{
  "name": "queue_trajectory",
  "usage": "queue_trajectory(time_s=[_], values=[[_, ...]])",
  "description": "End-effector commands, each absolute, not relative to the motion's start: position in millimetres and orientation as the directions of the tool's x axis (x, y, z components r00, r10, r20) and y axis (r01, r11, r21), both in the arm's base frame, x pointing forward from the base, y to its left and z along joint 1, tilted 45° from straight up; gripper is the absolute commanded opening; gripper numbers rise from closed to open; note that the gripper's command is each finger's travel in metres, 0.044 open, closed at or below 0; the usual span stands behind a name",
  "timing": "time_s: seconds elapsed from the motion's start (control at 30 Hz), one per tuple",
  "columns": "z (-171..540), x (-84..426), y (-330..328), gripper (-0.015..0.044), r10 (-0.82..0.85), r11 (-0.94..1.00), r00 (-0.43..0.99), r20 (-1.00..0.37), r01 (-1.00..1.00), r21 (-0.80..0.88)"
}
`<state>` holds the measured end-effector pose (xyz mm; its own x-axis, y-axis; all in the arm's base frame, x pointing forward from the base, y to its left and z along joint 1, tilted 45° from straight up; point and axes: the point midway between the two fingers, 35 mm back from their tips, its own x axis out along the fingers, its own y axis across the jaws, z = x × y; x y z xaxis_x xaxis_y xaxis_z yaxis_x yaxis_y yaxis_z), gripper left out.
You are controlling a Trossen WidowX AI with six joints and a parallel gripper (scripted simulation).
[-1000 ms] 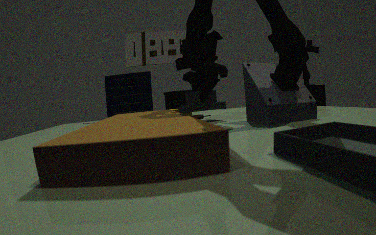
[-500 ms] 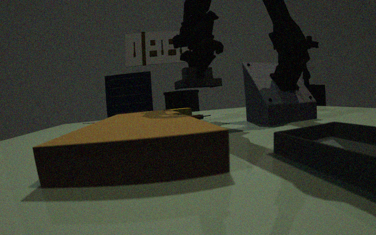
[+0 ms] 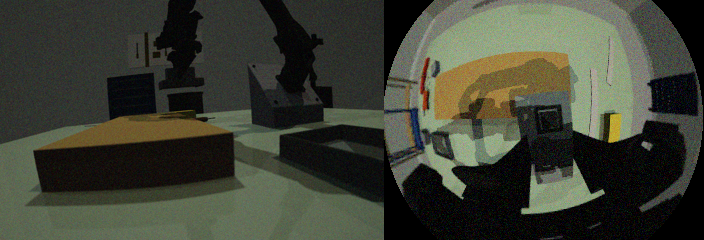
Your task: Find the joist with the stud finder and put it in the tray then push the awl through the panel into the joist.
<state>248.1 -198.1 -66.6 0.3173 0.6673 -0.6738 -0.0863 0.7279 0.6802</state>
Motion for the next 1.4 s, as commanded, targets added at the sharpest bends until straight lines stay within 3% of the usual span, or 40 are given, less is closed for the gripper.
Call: queue_trajectory(time_s=[0.0,0.63,1.37], values=[[-65,265,-207,0.0,0.657,0.732,0.33,-0.677,-0.067,0.678],[-67,345,-218,0.0,0.645,0.722,0.341,-0.684,0.02,0.691],[-90,350,-198,0.0,0.645,0.722,0.342,-0.683,0.02,0.692]])
